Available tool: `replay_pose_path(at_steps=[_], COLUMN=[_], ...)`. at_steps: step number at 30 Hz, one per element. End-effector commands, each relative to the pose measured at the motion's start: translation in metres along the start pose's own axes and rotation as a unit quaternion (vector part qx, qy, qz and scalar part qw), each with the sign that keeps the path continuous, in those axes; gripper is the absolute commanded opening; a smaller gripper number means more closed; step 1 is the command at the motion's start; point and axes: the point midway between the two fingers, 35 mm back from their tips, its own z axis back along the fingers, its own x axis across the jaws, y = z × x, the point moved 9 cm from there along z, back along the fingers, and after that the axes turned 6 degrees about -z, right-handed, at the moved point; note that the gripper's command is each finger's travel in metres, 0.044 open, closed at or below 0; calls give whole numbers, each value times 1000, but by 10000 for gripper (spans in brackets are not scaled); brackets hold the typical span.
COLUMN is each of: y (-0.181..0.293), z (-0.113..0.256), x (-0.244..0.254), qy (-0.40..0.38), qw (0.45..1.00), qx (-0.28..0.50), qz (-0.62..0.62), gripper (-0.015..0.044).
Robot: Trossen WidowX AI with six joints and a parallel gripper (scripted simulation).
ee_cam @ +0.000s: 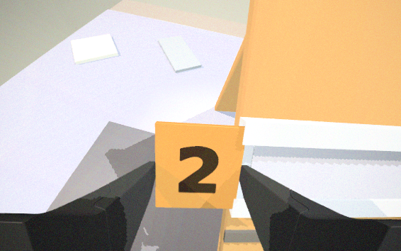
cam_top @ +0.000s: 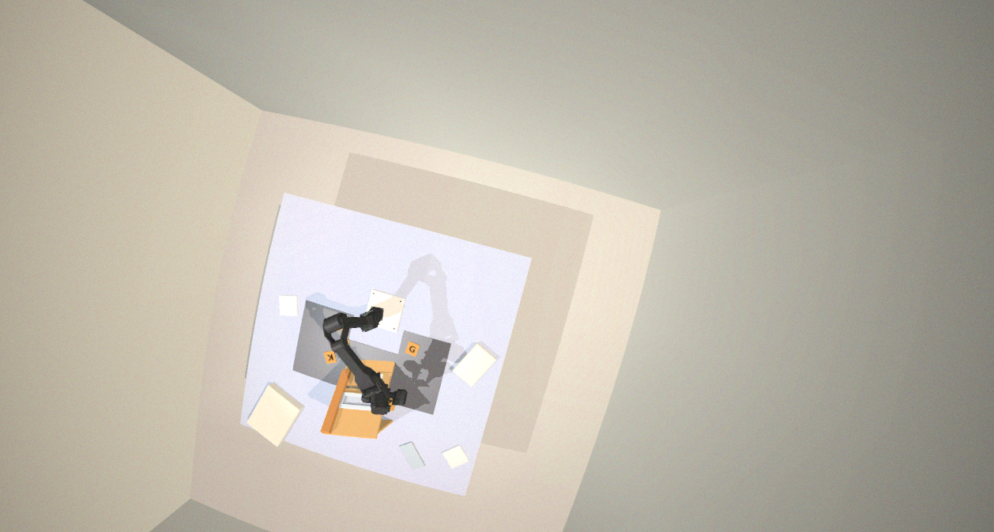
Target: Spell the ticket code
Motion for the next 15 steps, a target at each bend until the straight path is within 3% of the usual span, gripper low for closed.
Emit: replay_pose_path(at_steps=[1, 15], y=[0, -1], z=[0, 0], x=[-2, -9], qy=[-2, -2], qw=[1000, 1000], qx=[0, 0], qz=[1, 1], gripper=[0, 0])
